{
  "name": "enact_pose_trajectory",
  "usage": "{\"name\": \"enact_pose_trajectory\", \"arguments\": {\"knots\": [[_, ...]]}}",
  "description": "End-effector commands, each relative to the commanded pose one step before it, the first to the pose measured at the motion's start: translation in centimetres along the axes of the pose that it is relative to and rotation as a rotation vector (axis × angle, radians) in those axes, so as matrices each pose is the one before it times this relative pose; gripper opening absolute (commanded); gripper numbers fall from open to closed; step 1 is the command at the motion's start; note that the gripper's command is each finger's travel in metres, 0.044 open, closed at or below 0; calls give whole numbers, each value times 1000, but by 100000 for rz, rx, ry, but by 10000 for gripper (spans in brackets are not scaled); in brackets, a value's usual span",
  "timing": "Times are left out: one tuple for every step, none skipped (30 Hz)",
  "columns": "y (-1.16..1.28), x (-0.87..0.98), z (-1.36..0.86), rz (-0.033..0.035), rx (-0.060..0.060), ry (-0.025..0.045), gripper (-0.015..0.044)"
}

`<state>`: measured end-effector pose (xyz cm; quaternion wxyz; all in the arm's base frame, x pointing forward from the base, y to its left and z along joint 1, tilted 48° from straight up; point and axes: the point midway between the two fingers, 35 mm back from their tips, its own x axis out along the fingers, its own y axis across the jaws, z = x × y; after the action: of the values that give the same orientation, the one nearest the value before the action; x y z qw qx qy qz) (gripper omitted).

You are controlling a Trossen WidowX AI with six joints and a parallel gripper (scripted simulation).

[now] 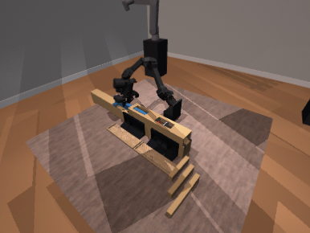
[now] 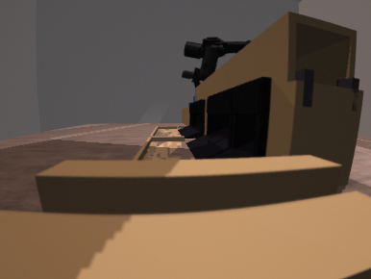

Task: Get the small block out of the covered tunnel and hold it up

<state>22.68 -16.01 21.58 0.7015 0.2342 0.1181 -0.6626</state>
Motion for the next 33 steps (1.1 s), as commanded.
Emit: {"name": "enact_pose_trajectory", "arguments": {"knots": [[200, -21, -2574, 804, -3168, 4074, 0], [-27, -28, -307, 32, 1, -36, 0], [-31, -29, -305, 37, 0, -46, 0], [-34, -31, -304, 44, -2, -56, 0], [-38, -32, -303, 50, -3, -67, 0], [-41, -33, -298, 56, -4, -77, 0], [-34, -26, -230, 48, -4, -67, 0], [-22, -16, -140, 31, -3, -44, 0], [-7, -6, -47, 11, -1, -15, 0], [0, 0, 0, 0, 0, 0, 0], [0, 0, 0, 0, 0, 0, 0], [0, 0, 0, 0, 0, 0, 0], [0, 0, 0, 0, 0, 0, 0], [0, 0, 0, 0, 0, 0, 0], [0, 0, 0, 0, 0, 0, 0], [0, 0, 0, 0, 0, 0, 0], [0, 0, 0, 0, 0, 0, 0], [0, 0, 0, 0, 0, 0, 0], [0, 0, 0, 0, 0, 0, 0], [0, 0, 0, 0, 0, 0, 0], [0, 0, 0, 0, 0, 0, 0], [0, 0, 0, 0, 0, 0, 0], [0, 0, 0, 0, 0, 0, 0], [0, 0, 0, 0, 0, 0, 0], [0, 0, 0, 0, 0, 0, 0], [0, 0, 0, 0, 0, 0, 0], [0, 0, 0, 0, 0, 0, 0], [0, 0, 0, 0, 0, 0, 0], [0, 0, 0, 0, 0, 0, 0], [0, 0, 0, 0, 0, 0, 0], [0, 0, 0, 0, 0, 0, 0], [0, 0, 0, 0, 0, 0, 0], [0, 0, 0, 0, 0, 0, 0]]}}
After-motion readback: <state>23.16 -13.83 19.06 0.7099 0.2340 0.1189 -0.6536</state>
